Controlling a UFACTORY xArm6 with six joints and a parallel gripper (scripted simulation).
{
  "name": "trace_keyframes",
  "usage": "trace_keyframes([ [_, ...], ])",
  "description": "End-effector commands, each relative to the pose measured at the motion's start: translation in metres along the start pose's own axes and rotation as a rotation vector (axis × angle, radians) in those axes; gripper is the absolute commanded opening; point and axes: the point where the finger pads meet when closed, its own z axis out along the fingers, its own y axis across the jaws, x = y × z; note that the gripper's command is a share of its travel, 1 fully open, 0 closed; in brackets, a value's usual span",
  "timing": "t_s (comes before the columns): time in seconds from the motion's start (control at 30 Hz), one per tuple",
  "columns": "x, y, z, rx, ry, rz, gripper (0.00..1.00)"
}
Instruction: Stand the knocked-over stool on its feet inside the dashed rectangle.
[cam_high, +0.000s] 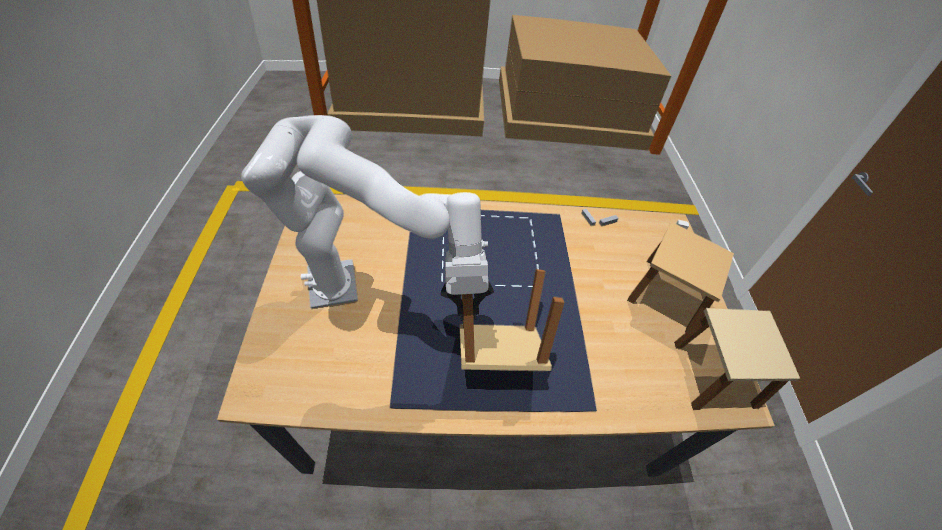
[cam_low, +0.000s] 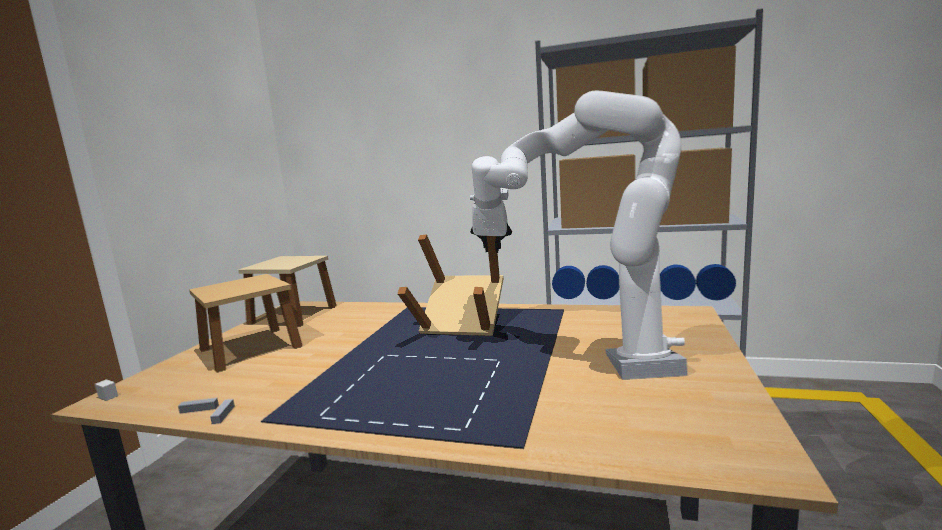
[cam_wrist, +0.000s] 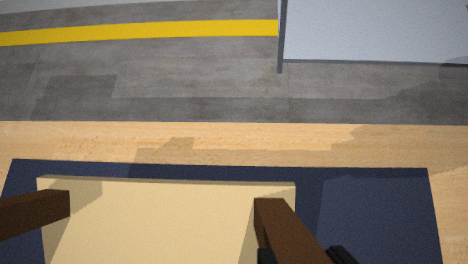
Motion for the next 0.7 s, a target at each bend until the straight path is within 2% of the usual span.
trace_keyframes([
  [0.0,-0.015,-0.003,-0.018,-0.004,0.086,-0.004,0.28],
  [0.37,-0.058,-0.007,-0.052,-0.007,0.282,-0.023,0.28],
  [0.67,-0.073,-0.008,-0.061,-0.008,0.345,-0.029,0.28],
])
